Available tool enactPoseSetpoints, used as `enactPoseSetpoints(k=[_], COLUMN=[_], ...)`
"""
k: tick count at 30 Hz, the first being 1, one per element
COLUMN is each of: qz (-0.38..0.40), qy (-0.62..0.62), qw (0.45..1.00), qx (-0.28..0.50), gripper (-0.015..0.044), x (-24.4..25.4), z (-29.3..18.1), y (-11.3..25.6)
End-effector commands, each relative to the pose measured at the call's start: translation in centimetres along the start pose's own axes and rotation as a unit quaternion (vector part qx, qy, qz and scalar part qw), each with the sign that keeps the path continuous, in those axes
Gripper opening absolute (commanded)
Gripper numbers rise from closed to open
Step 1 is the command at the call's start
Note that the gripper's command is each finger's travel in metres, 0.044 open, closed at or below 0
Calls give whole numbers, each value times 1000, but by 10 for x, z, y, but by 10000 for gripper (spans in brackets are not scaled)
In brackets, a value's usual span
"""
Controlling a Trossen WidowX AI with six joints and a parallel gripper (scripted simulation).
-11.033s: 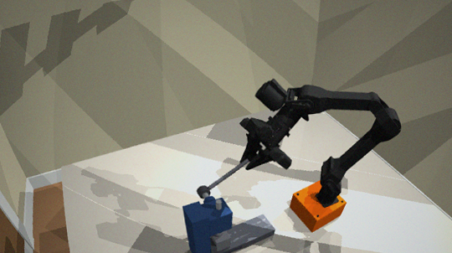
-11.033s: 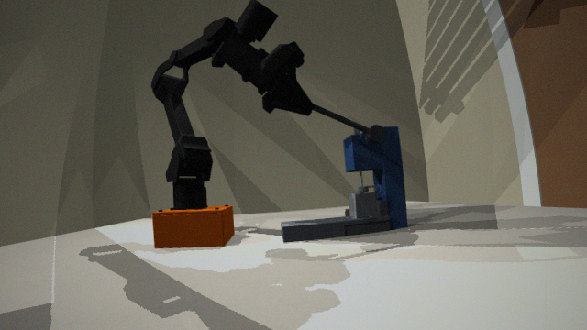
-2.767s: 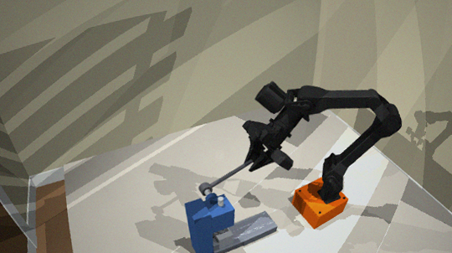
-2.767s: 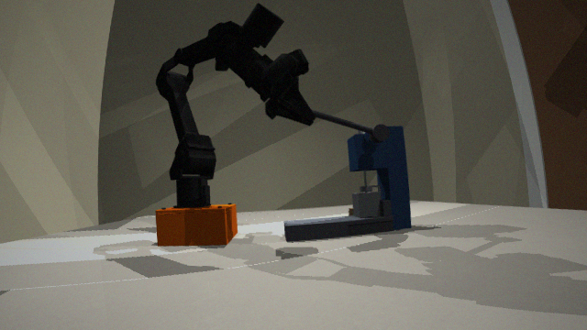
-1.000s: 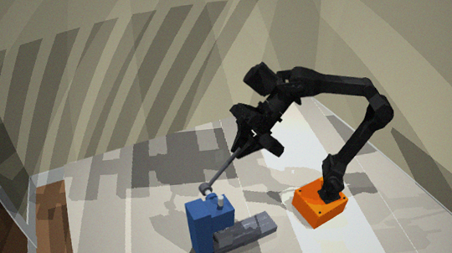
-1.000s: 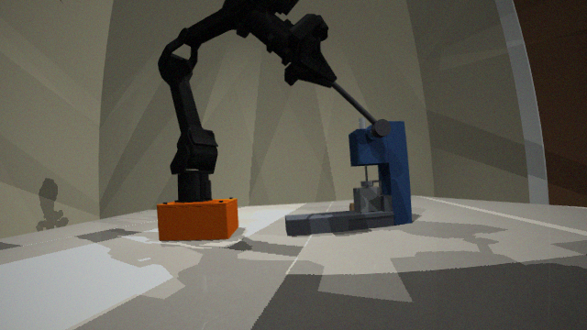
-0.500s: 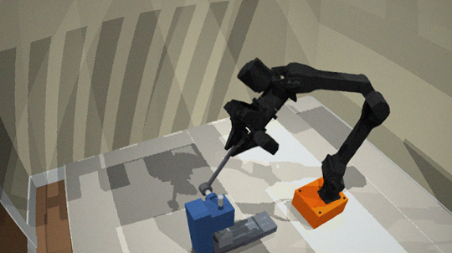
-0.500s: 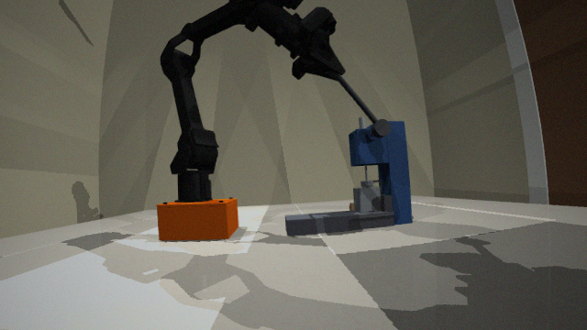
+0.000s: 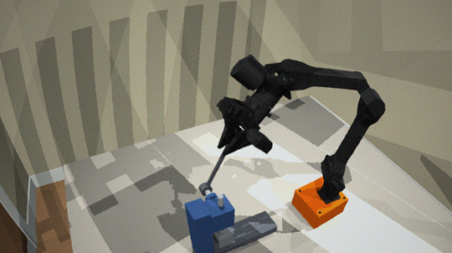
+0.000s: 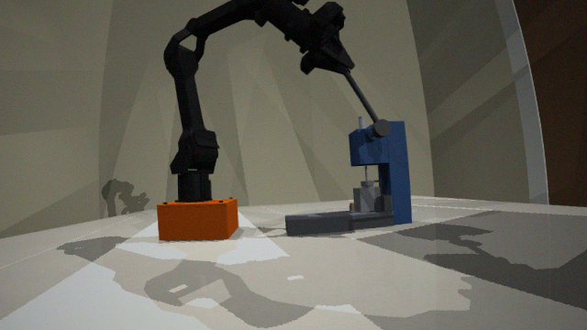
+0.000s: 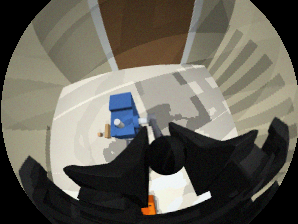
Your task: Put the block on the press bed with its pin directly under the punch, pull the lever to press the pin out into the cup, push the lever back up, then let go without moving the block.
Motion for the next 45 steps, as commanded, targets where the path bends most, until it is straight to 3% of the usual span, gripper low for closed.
enactPoseSetpoints(k=[1, 35, 45], qz=[1, 1, 1], qy=[1, 0, 0], qw=[1000, 1000, 1000], qx=[-3, -2, -2], gripper=[0, 0, 263], x=[1, 4, 4], z=[9, 39, 39], y=[-3, -19, -19])
Point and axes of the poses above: the point midway between the two fingers, 35 mm back from their tips, its own y axis back along the fingers, its own x axis across the jaws, z = x × y, the point moved 5 cm from there along y, back along the fingers, and after that the axes turned 5 degrees about -y, right-handed, at the moved point
